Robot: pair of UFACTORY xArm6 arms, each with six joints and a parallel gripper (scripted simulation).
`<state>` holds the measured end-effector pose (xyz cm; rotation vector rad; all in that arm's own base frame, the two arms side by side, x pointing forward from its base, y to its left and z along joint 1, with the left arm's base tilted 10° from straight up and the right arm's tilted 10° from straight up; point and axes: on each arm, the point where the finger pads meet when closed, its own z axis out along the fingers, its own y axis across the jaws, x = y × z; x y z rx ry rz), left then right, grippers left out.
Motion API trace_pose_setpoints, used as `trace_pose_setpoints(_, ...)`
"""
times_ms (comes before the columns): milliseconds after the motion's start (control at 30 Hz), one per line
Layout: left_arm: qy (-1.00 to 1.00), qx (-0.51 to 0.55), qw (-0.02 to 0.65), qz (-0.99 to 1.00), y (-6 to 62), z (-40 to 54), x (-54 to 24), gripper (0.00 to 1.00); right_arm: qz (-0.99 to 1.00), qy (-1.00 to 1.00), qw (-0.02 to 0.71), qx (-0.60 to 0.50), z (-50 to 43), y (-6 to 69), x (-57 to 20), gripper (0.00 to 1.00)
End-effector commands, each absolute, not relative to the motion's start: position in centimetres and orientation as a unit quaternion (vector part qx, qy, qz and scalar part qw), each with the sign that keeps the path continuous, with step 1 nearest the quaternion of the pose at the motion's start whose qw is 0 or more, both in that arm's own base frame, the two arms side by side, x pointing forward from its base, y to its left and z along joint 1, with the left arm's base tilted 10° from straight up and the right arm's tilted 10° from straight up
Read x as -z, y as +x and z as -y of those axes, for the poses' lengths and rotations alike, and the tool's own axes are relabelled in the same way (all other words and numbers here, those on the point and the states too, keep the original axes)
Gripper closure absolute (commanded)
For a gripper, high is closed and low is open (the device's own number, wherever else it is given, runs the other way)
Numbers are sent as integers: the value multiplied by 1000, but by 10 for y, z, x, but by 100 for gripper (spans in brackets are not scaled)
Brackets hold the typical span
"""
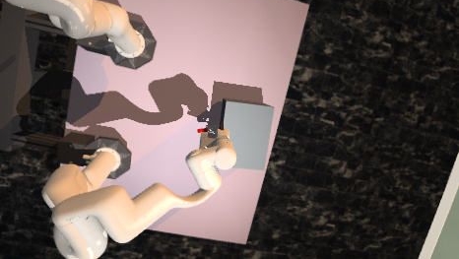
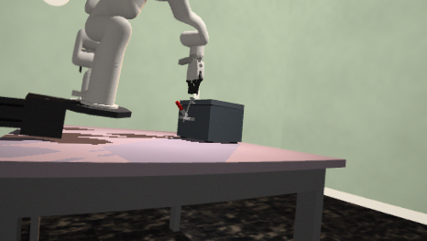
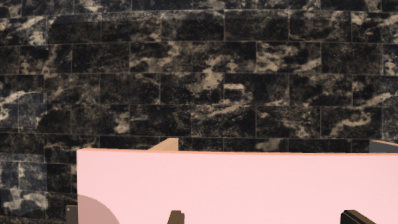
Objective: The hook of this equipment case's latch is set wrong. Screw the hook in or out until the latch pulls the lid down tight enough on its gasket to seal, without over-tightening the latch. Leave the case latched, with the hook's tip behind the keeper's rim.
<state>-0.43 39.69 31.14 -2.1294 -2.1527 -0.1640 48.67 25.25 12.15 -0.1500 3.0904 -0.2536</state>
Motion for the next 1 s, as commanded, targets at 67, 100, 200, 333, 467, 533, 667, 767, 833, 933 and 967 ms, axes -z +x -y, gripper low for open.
trace_pose_setpoints(67, -701, 56, 56, 709, -4, -398, -313, 0, -993, -83, 18, 81, -253, 486, -124, 59)
trace_pose_setpoints(100, -701, 56, 56, 709, -4, -398, -313, 0, -992, -97, 17, 81, -253, 485, -124, 59)
trace_pose_setpoints(200, -701, 56, 56, 709, -4, -398, -313, 0, -985, -149, 13, 82, -253, 483, -123, 59)
trace_pose_setpoints(333, -701, 56, 56, 709, -4, -398, -313, 0, -966, -244, 5, 83, -253, 478, -123, 59)
trace_pose_setpoints(467, -701, 56, 56, 709, -4, -398, -313, 0, -928, -363, -6, 83, -252, 472, -123, 59)
trace_pose_setpoints(533, -701, 56, 56, 709, -4, -398, -313, 0, -928, -363, -6, 83, -252, 472, -123, 59)
trace_pose_setpoints(667, -701, 56, 56, 709, -4, -398, -313, 0, -870, -487, -17, 82, -252, 464, -123, 59)
trace_pose_setpoints(767, -701, 56, 56, 709, -4, -398, -313, 0, -828, -554, -23, 82, -251, 458, -122, 59)
trace_pose_setpoints(833, -701, 56, 56, 709, -4, -398, -313, 0, -796, -599, -28, 83, -251, 454, -122, 59)
trace_pose_setpoints(933, -701, 56, 56, 709, -4, -398, -313, 0, -742, -664, -35, 83, -251, 448, -122, 59)
trace_pose_setpoints(967, -701, 56, 56, 709, -4, -398, -313, 0, -724, -684, -37, 82, -251, 445, -122, 59)
